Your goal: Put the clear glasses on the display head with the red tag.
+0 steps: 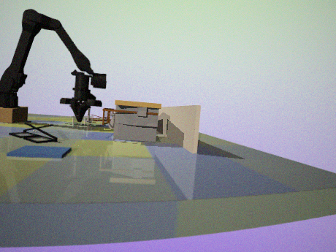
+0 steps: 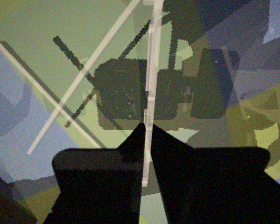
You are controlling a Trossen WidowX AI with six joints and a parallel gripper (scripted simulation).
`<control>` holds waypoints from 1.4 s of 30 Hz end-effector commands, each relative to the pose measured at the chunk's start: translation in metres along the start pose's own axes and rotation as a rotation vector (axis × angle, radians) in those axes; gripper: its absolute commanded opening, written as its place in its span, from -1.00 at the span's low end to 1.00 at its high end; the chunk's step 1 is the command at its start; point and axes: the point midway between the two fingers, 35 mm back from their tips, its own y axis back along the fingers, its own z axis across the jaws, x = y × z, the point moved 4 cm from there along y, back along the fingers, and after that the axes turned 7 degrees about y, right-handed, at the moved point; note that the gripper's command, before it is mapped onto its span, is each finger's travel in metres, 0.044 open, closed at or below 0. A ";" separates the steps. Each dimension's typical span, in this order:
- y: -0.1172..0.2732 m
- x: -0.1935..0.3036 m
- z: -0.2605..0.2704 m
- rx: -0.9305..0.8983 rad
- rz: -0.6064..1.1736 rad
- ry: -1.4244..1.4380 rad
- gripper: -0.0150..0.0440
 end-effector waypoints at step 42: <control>0.108 -0.074 0.008 -0.001 -0.006 0.000 -0.49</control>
